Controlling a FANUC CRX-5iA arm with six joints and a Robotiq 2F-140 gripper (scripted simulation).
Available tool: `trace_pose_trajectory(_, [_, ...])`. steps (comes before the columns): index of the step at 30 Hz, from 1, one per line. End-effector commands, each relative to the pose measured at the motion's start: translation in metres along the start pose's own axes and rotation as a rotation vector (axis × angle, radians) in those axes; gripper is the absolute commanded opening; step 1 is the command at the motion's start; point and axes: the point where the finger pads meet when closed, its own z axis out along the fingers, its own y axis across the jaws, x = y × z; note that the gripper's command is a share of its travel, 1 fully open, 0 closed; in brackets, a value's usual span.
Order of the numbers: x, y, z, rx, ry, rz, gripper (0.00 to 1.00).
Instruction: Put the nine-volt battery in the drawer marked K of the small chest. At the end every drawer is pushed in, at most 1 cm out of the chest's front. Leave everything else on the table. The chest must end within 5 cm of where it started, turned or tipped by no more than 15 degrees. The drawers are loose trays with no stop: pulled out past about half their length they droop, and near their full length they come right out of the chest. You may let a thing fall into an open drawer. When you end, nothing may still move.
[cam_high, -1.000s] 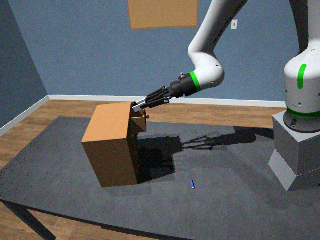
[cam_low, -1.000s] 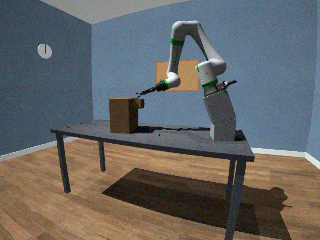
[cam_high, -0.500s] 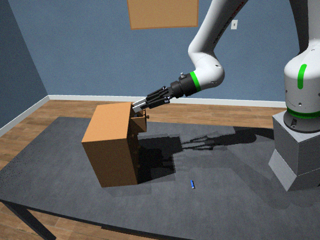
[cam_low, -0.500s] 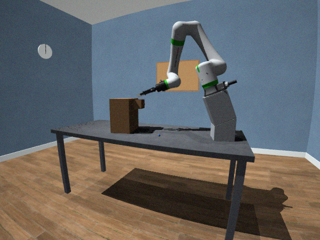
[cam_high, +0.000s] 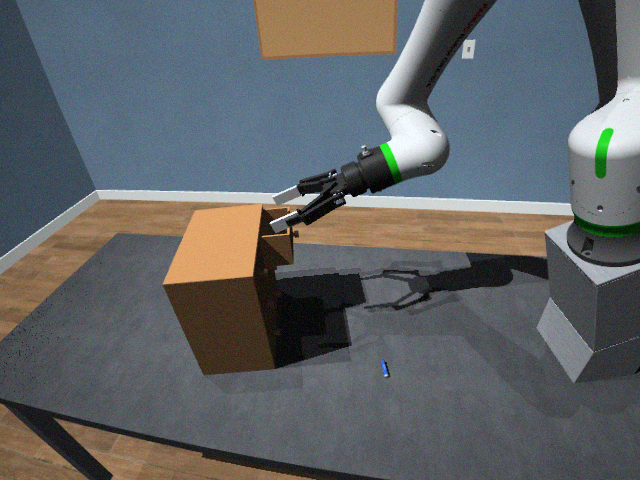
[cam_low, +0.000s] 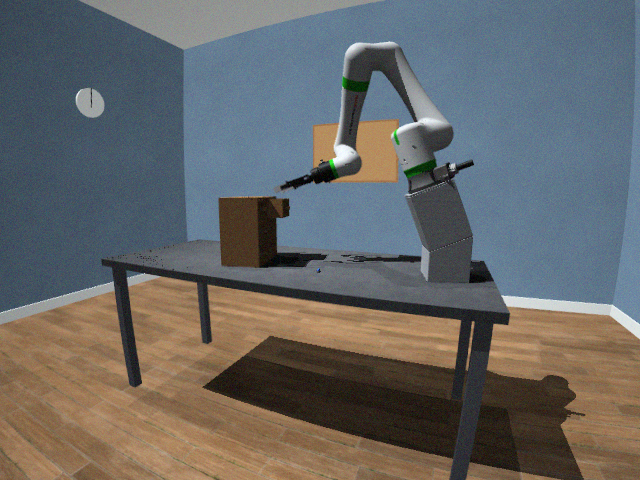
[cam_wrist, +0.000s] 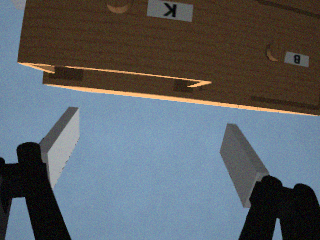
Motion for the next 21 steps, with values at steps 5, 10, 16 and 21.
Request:
trace_pose_trajectory(5, [0.0,0.0,0.0,0.0,0.0,0.0,1.0])
trace_pose_trajectory(10, [0.001,0.0,-0.004,0.0,0.0,0.0,1.0])
trace_pose_trajectory(16, [0.006,0.0,-0.02,0.0,0.0,0.0,1.0])
trace_pose_trajectory(21, [0.011,0.0,-0.037,0.0,0.0,0.0,1.0])
